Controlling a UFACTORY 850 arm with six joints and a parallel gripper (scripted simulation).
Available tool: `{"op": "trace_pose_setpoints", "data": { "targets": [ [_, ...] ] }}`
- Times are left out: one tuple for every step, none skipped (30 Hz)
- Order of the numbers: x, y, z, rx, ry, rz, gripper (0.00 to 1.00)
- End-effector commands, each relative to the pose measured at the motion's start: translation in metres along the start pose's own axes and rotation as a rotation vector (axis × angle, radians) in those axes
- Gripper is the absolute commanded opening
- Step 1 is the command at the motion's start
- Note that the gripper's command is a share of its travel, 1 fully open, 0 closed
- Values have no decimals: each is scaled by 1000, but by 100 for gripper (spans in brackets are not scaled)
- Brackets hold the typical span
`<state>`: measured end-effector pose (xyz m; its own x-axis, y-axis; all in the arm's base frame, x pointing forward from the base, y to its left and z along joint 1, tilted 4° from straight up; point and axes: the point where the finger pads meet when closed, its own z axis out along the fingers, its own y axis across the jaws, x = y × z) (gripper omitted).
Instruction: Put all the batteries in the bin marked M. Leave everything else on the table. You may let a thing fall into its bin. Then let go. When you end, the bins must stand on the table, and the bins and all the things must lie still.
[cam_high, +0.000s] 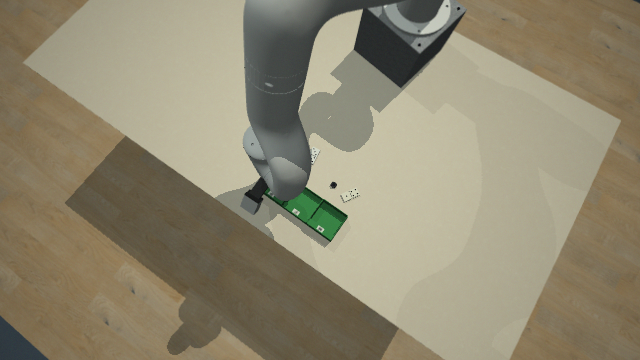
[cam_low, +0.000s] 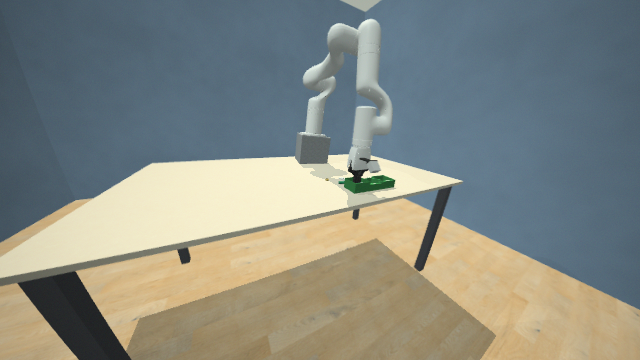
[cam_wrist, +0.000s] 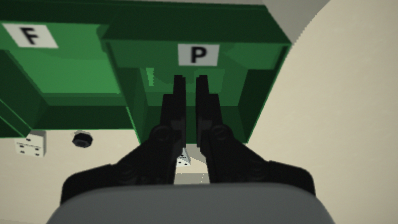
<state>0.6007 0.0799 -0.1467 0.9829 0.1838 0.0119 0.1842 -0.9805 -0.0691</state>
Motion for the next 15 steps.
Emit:
{"op": "trace_pose_setpoints", "data": {
  "targets": [
    [1,0,-8,0,2,0,7],
    [1,0,-10,0,2,0,7],
    [1,0,-11,0,2,0,7],
    [1,0,-12,0,2,0,7],
    [1,0,-14,0,2,0,7],
    [1,0,-15,0,2,0,7],
    [1,0,-16,0,2,0,7],
    [1,0,-18,0,2,0,7],
    [1,0,-19,0,2,0,7],
    [1,0,-20,0,2,0,7],
    [1,0,-20,0,2,0,7],
    [1,0,-20,0,2,0,7],
    [1,0,-22,0,2,0,7],
    [1,0,-26,0,2,0,7],
    [1,0,-30,0,2,0,7]
  ]
}}
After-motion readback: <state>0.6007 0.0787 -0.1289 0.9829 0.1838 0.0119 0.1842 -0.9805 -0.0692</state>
